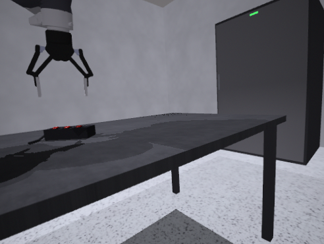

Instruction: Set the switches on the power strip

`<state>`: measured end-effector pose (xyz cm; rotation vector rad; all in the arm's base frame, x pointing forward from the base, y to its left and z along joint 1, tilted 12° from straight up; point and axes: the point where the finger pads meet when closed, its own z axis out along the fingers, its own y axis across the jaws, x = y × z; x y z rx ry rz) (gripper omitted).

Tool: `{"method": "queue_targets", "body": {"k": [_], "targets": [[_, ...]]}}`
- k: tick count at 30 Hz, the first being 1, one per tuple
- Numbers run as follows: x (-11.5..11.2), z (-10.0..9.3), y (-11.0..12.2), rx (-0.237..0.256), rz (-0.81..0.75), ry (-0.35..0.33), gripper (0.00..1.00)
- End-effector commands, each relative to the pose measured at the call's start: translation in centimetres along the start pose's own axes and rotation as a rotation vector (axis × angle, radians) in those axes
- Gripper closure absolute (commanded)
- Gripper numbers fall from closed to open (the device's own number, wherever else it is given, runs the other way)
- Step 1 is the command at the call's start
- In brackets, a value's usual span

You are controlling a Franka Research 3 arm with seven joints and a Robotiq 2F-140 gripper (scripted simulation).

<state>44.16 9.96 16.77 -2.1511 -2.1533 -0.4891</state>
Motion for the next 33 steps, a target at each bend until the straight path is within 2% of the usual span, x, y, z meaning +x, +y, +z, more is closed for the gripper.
{"method": "queue_targets", "body": {"k": [1,10,12,14,18,19,20,27,28,33], "targets": [[0.0,0.0,0.1,-0.002,0.002,-0.002,0.00],[0.0,0.0,0.0,0.000,-0.005,-0.001,0.00],[0.2,0.0,-0.2,0.006,-0.101,-0.015,0.00],[0.6,0.1,-0.6,0.022,-0.316,-0.047,0.00],[0.6,0.1,-0.6,0.026,-0.368,-0.054,0.00],[0.9,0.1,-0.9,0.039,-0.490,-0.074,0.00],[0.9,0.1,-0.9,0.041,-0.526,-0.078,0.00],[0.9,0.1,-0.9,0.043,-0.556,-0.080,0.00],[1.3,0.1,-1.2,0.063,-0.724,-0.105,0.00],[1.3,0.1,-1.2,0.066,-0.766,-0.108,0.00]]}}
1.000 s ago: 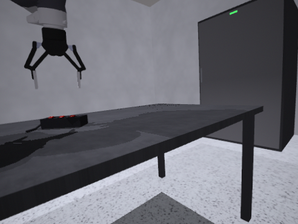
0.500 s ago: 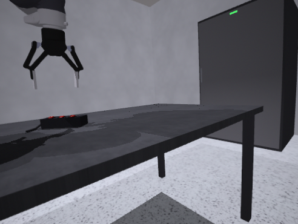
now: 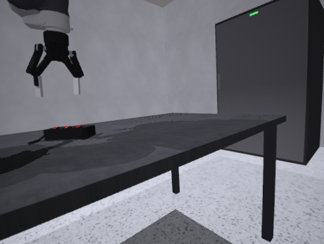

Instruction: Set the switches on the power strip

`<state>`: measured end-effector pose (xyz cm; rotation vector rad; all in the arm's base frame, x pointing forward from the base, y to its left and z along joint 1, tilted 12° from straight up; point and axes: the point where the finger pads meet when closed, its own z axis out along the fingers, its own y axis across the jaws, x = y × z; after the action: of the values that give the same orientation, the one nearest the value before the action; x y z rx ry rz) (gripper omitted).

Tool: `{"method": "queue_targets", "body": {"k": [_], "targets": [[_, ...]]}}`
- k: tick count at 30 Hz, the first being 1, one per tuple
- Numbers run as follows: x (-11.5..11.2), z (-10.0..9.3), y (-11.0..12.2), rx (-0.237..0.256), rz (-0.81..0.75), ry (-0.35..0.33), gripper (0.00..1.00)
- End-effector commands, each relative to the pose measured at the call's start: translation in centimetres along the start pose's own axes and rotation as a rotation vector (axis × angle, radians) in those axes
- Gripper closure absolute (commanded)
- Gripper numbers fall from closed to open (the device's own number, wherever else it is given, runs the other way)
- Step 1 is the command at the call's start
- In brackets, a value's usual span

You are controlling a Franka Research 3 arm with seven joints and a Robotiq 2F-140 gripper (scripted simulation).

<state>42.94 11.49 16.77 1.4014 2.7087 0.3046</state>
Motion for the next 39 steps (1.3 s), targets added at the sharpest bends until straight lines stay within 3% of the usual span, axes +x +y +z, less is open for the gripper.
{"method": "queue_targets", "body": {"k": [1,3,4,5,13,14,15,24,25,39], "targets": [[-0.2,0.0,-0.1,-0.005,-0.144,0.000,0.00],[-0.2,0.0,-0.1,-0.005,-0.144,0.000,0.00],[0.2,-0.1,-0.1,0.016,-0.318,-0.023,0.00],[0.2,-0.1,-0.1,0.018,-0.350,-0.026,0.00],[0.2,-0.1,-0.1,0.018,-0.362,-0.027,0.00],[0.5,-0.2,0.0,0.042,-0.547,-0.049,0.00],[0.5,-0.2,0.0,0.044,-0.573,-0.051,0.00],[0.5,-0.2,0.0,0.044,-0.573,-0.051,0.00],[0.8,-0.3,0.0,0.069,-0.761,-0.071,0.00],[0.8,-0.3,0.0,0.069,-0.761,-0.071,0.00]]}}
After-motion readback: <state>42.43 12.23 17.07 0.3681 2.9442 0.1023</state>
